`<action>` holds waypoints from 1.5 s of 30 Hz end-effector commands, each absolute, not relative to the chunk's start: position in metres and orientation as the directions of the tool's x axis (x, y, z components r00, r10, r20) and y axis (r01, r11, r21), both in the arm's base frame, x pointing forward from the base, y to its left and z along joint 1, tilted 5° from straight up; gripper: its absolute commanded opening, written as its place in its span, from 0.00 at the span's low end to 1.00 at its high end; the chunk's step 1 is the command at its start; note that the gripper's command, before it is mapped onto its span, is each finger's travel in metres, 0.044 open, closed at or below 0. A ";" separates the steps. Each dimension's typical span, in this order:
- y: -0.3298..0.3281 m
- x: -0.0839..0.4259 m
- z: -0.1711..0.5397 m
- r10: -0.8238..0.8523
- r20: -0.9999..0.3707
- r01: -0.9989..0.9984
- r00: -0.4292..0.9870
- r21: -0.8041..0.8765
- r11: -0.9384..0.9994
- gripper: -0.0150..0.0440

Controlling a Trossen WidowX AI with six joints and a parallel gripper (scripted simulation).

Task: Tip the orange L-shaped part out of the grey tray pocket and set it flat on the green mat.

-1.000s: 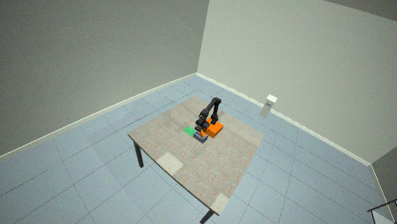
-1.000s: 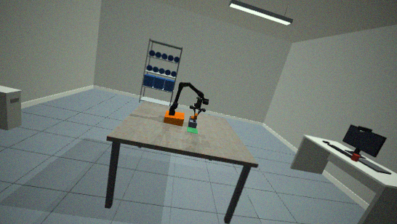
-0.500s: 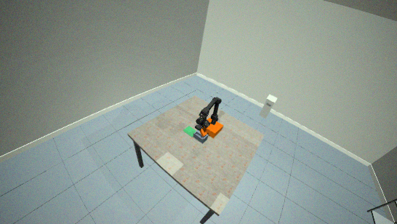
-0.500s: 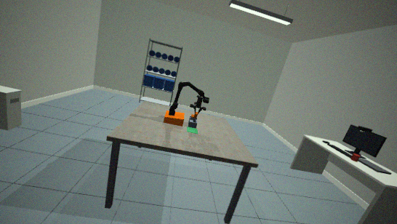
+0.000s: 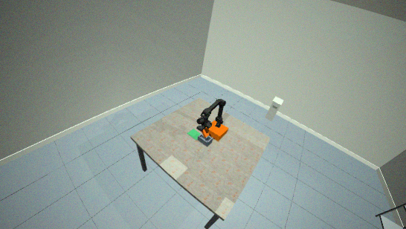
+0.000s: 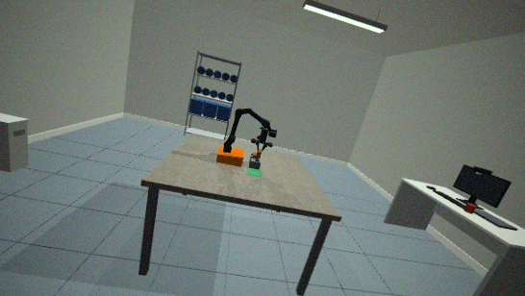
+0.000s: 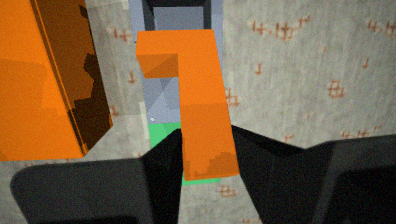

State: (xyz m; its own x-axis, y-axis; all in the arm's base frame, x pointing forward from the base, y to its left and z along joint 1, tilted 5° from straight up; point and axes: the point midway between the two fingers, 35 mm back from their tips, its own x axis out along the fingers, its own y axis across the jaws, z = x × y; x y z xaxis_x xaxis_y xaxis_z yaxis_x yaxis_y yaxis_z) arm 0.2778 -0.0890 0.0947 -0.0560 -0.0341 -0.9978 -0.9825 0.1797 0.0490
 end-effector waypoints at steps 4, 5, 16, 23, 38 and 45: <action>-0.118 0.270 0.096 -0.040 -0.998 -0.983 -0.055 0.047 0.178 0.25; -0.123 0.268 0.096 -0.041 -0.998 -0.983 -0.055 0.047 0.178 0.25; -0.171 0.255 0.099 -0.045 -0.997 -0.983 -0.056 0.047 0.179 0.25; -0.202 0.246 0.102 -0.048 -0.997 -0.983 -0.057 0.047 0.179 0.25; -0.212 0.243 0.091 -0.049 -0.997 -0.983 -0.057 0.048 0.179 0.25; -0.212 0.242 0.080 -0.049 -0.997 -0.983 -0.057 0.048 0.179 0.25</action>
State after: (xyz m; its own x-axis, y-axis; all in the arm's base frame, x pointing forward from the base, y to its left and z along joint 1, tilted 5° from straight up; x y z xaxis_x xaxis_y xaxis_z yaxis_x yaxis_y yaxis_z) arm 0.2434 -0.2116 0.0846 -0.0540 -0.0458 -0.9975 -0.9823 0.1818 0.0448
